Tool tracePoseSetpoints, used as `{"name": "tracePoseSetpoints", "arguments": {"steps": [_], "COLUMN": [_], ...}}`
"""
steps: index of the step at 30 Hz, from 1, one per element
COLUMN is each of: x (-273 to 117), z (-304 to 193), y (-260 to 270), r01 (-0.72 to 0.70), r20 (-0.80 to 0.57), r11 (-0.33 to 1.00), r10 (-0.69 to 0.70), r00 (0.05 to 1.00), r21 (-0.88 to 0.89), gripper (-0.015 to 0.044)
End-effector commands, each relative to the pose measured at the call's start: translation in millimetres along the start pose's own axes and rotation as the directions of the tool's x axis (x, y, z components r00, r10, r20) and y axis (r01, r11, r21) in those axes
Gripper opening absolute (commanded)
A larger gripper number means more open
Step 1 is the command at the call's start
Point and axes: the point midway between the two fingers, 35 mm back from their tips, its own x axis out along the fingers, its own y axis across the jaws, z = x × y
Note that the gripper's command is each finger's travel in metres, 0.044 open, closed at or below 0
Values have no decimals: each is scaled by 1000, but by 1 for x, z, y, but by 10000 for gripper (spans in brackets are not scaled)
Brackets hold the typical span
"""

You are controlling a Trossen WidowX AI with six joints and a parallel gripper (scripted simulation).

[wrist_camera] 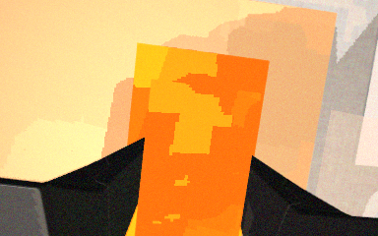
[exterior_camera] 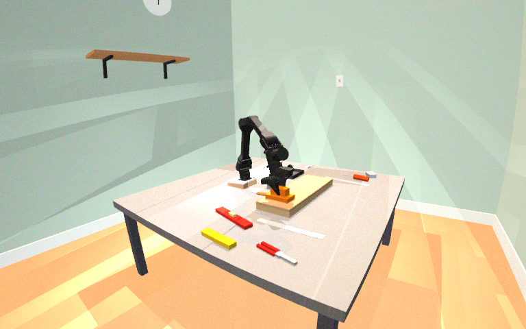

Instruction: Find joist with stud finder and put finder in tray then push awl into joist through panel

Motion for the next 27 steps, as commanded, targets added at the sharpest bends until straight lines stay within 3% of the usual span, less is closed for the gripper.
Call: {"name": "tracePoseSetpoints", "arguments": {"steps": [1, 27], "x": [0, -1], "z": [0, 0], "y": [16, 95], "r01": [-11, -17], "r20": [3, 3], "r11": [1000, 1000], "r10": [11, 17], "r00": [1000, 1000], "r21": [-6, -4], "gripper": [0, 0]}}
